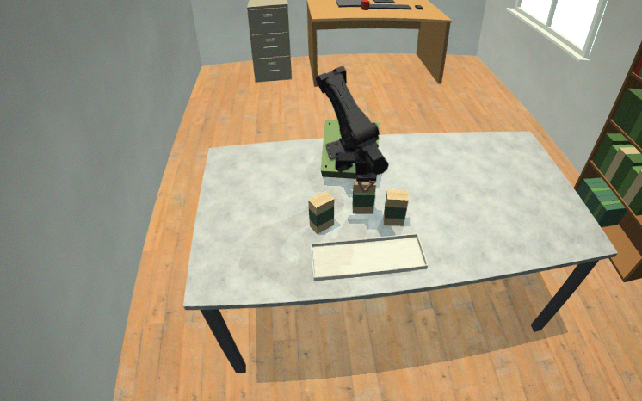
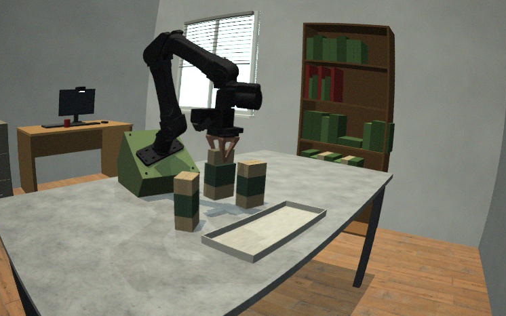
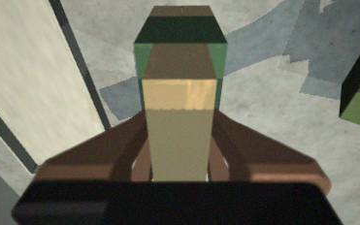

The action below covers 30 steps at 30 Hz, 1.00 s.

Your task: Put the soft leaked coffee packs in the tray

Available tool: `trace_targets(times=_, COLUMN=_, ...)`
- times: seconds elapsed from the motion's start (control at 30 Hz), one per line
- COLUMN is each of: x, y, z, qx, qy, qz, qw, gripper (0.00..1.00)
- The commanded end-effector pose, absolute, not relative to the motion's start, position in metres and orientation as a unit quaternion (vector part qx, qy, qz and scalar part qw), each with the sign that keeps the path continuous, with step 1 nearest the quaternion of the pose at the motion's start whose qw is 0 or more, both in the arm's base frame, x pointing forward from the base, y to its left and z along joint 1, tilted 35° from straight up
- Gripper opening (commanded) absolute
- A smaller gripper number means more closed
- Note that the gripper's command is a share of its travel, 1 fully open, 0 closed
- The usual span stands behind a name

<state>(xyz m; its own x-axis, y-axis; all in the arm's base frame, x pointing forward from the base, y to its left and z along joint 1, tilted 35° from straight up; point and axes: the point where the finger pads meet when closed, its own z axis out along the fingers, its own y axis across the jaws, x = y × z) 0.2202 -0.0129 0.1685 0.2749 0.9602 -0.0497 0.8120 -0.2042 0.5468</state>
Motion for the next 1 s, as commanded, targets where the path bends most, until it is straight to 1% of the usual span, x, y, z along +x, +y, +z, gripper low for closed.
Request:
trace_targets(times=0.0, x=0.22, y=-0.013, z=0.189, qx=0.756, qy=0.576, qz=0.174, qw=0.259, gripper=0.24)
trace_targets(times=0.53, x=0.222, y=-0.014, z=0.189, qx=0.756, qy=0.577, qz=0.168, qw=0.259, gripper=0.24)
trace_targets(times=0.6, x=0.226, y=-0.017, z=0.185, qx=0.761, qy=0.577, qz=0.155, qw=0.254, gripper=0.24)
trace_targets(times=0.97, x=0.264, y=-0.019, z=0.209, qx=0.758, qy=0.575, qz=0.169, qw=0.256, gripper=0.24)
